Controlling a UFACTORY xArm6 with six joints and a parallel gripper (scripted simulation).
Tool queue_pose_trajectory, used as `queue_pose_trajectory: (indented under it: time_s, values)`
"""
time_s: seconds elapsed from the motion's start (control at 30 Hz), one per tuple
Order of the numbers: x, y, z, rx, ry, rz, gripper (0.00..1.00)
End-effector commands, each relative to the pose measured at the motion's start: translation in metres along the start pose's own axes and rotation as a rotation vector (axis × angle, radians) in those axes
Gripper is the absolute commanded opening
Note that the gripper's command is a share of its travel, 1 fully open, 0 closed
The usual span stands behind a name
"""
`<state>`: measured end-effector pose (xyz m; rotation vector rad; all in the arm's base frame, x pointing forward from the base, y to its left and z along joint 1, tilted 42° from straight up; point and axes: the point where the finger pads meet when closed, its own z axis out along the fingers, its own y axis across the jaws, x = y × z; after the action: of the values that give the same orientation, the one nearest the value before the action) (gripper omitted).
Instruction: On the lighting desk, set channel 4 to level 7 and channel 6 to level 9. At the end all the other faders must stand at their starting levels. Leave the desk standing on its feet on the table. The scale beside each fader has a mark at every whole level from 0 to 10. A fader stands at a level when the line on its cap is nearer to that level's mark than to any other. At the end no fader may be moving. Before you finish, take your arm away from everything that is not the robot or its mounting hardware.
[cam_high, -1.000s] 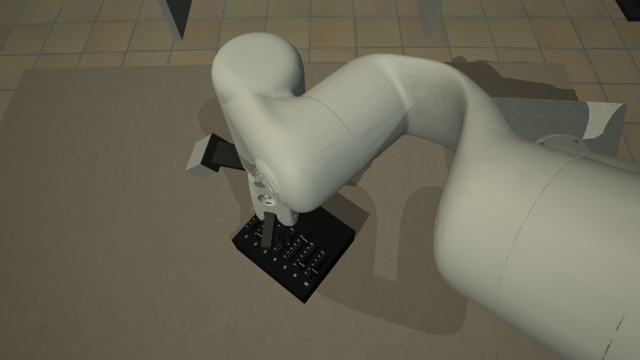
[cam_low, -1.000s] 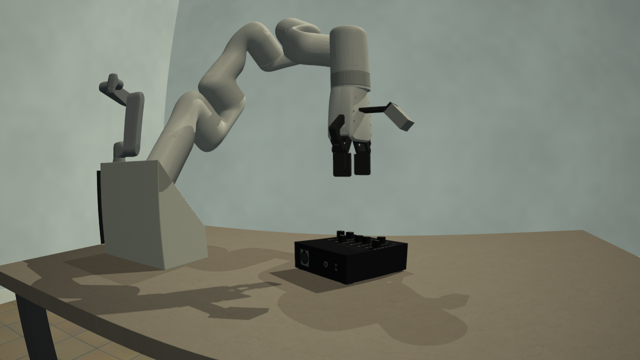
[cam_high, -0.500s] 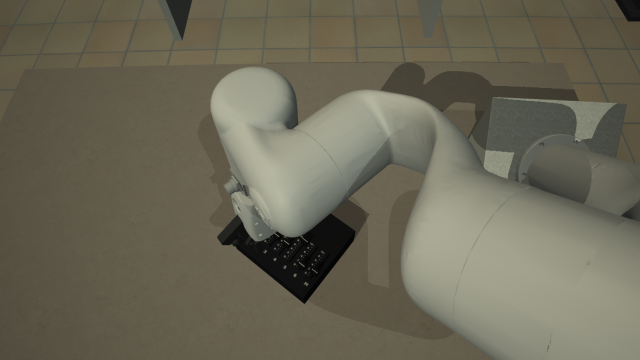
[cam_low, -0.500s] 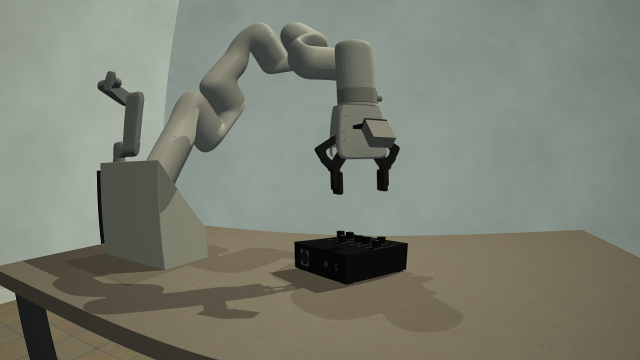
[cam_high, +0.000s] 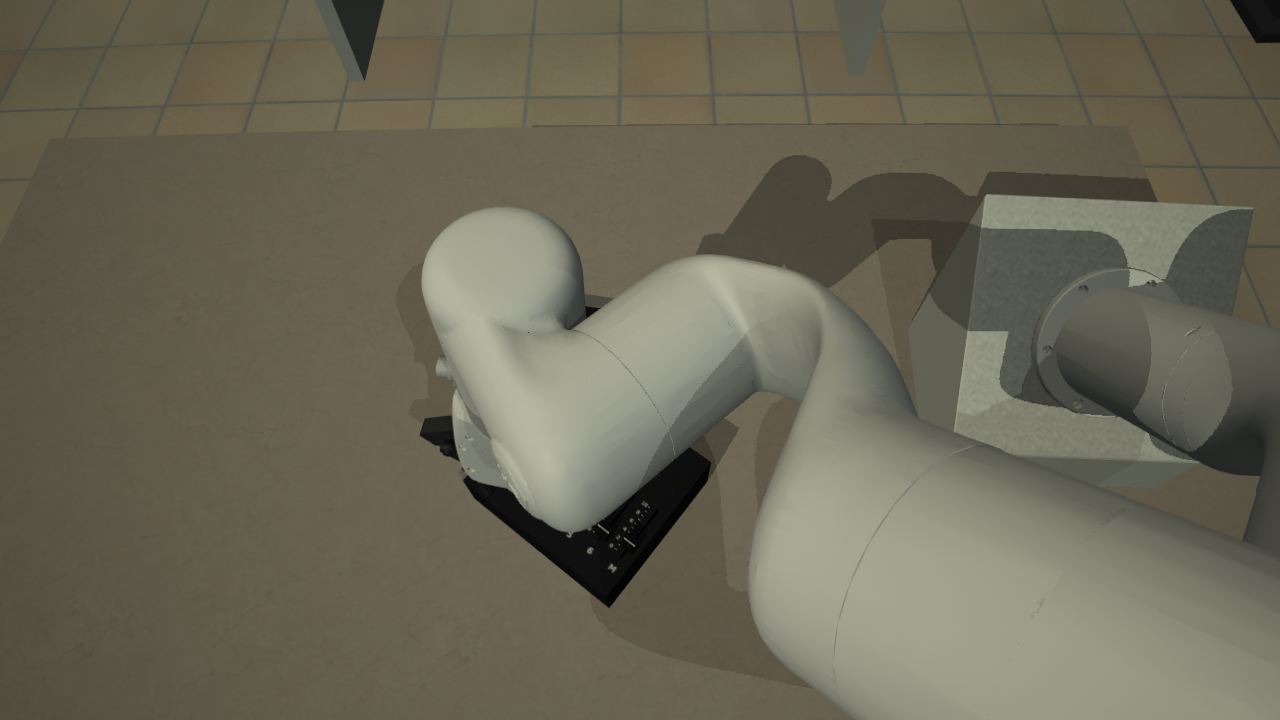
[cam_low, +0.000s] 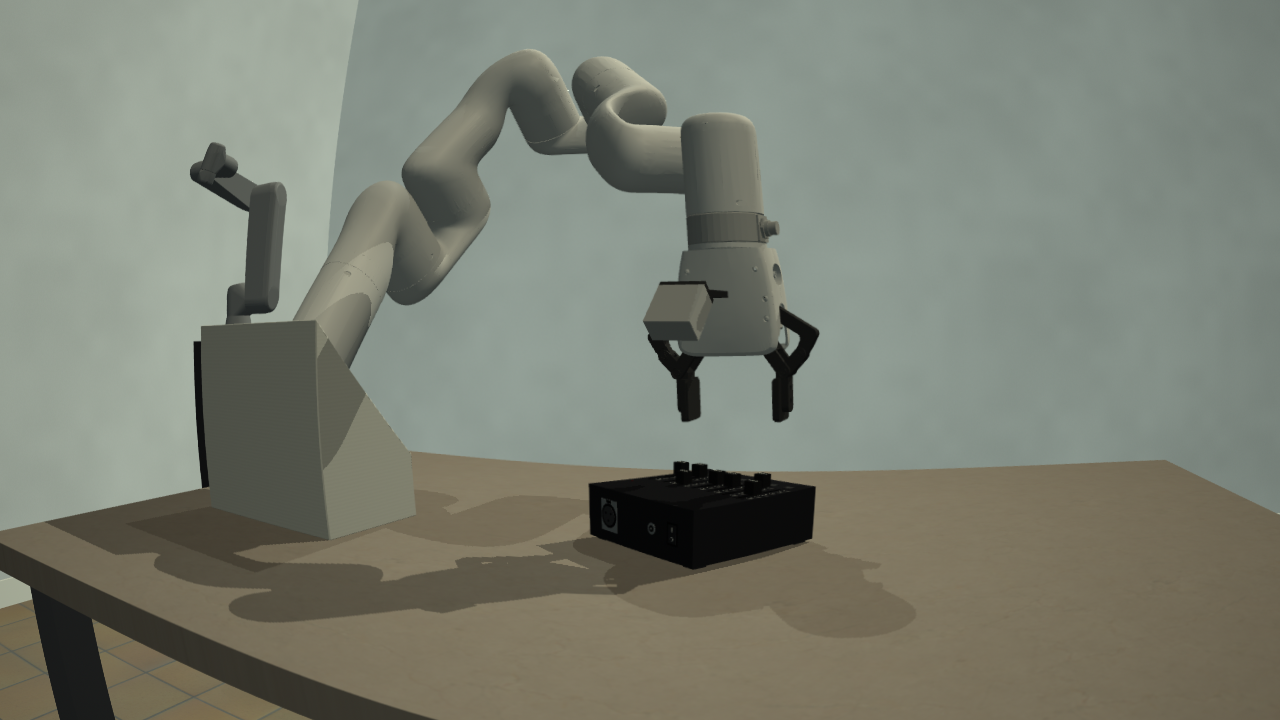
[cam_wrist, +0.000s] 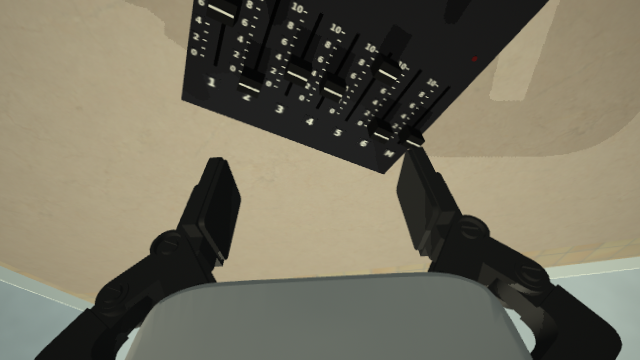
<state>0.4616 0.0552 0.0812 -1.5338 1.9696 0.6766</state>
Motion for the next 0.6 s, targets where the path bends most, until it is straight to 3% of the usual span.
queue_pose_trajectory:
  time_s: [0.0,0.13,0.33,0.37,0.57]
  values:
    - [-0.0021,-0.0022,0.0029,-0.012,0.032,0.276,1.0]
    - [-0.0036,-0.0025,0.0063,-0.015,0.043,0.458,1.0]
    - [-0.004,-0.0026,0.0075,-0.015,0.045,0.497,1.0]
    - [-0.004,-0.0026,0.0075,-0.015,0.045,0.497,0.0]
    - [-0.004,-0.0026,0.0075,-0.015,0.045,0.497,0.0]
